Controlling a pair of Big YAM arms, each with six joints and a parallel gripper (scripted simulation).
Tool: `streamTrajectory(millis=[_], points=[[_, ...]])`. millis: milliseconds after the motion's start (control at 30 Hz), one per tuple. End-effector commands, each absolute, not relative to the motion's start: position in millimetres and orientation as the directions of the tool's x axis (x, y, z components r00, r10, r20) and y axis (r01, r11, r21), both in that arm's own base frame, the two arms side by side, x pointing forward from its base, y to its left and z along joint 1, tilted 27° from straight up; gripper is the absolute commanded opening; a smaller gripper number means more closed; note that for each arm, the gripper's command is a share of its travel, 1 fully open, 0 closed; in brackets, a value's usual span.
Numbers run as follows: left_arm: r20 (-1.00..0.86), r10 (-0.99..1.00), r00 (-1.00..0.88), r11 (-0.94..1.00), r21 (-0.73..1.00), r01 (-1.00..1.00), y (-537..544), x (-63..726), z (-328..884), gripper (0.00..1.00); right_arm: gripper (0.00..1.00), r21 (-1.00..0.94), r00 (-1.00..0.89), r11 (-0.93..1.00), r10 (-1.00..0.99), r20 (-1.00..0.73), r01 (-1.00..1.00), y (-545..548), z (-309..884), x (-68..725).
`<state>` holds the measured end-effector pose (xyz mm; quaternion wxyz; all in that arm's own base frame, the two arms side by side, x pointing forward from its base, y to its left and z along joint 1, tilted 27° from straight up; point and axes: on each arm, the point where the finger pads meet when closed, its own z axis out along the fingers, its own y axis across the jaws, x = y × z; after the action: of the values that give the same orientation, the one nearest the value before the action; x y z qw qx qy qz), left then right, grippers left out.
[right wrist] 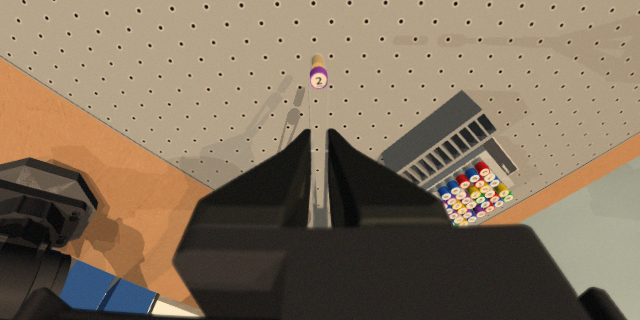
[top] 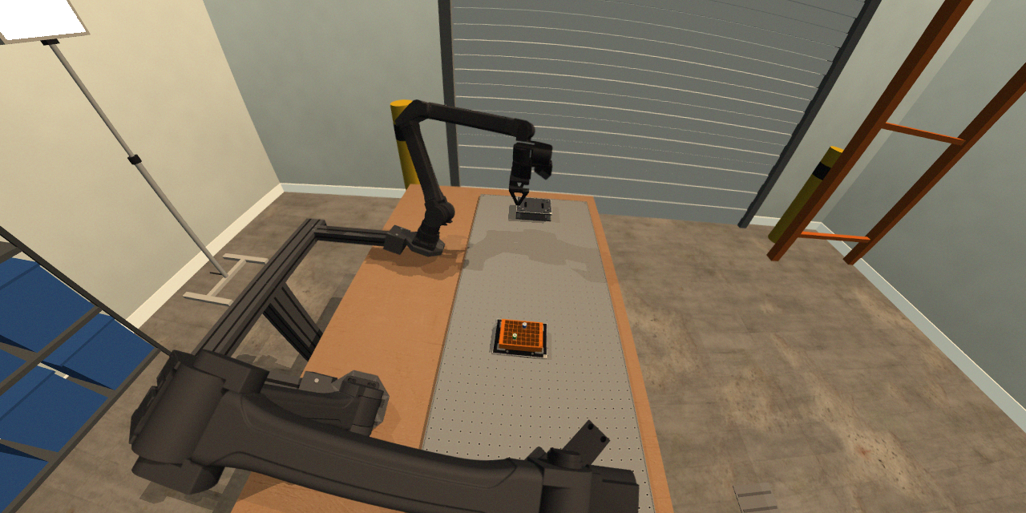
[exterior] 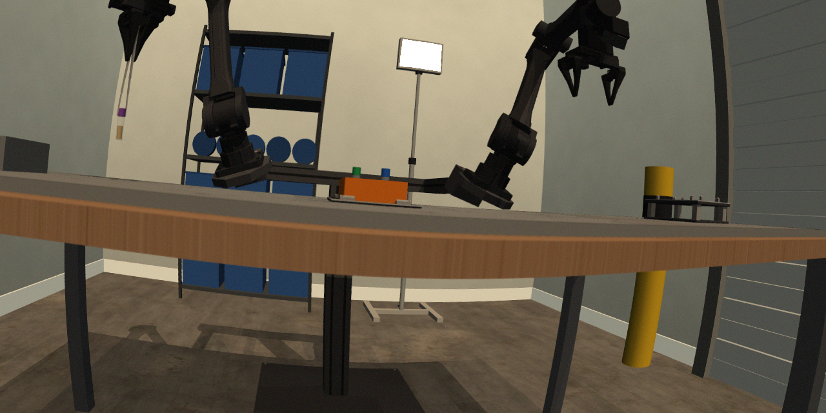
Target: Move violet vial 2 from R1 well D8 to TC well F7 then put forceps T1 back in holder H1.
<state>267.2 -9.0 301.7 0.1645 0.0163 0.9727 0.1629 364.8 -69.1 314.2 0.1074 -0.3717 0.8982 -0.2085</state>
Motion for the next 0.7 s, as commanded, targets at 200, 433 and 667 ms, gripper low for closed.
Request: streamTrajectory(millis=[200,433,667], points=[[-0.346,0.078,-0.935,0.949,0.312,-0.036,-11,272,315,1.0,0.09,-0.466,-0.705,0.643,-0.707,-0.058,-0.607,-52,313,363],[-0.346,0.078,-0.935,0.949,0.312,-0.036,-11,272,315,1.0,0.09,-0.463,-0.709,0.647,-0.703,-0.054,-0.606,-46,308,363],[-0.346,0.078,-0.935,0.949,0.312,-0.036,-11,272,315,1.0,0.09,-0.466,-0.704,0.643,-0.707,-0.059,-0.608,-33,306,361]])
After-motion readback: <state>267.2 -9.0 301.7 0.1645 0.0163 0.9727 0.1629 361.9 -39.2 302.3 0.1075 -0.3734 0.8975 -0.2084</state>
